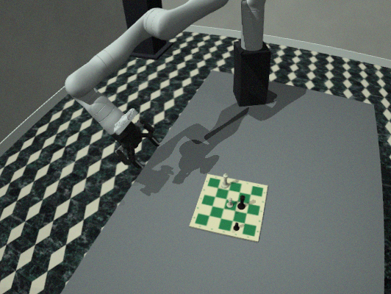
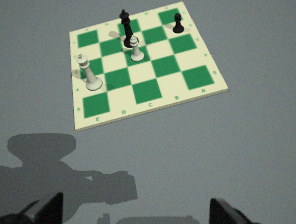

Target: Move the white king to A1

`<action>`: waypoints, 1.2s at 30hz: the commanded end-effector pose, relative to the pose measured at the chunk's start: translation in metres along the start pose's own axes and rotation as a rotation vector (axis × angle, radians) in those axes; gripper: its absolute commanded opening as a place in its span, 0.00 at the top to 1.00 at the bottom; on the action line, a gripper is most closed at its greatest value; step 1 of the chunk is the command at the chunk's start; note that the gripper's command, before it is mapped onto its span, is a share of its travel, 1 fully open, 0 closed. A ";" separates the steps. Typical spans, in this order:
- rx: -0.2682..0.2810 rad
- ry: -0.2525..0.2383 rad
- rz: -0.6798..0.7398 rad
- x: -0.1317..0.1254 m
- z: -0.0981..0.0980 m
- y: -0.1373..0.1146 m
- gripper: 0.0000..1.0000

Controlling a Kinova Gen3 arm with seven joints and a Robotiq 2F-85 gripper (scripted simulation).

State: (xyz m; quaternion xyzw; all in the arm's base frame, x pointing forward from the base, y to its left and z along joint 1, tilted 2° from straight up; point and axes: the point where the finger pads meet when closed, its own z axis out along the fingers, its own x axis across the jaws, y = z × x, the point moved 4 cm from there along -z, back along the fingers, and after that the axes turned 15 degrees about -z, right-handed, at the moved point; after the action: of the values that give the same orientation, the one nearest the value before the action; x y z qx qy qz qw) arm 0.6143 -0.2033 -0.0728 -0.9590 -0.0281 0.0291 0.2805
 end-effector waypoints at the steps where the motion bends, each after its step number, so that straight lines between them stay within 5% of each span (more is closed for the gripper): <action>1: -0.002 0.003 -0.002 0.001 -0.004 -0.002 0.00; 20: -0.002 0.003 -0.002 -0.002 -0.073 -0.049 0.00; 36: -0.008 -0.004 0.006 0.001 -0.067 -0.053 0.00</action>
State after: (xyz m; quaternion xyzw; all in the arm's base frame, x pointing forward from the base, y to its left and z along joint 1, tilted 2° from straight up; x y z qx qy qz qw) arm 0.6159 -0.1990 0.0108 -0.9597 -0.0246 0.0313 0.2781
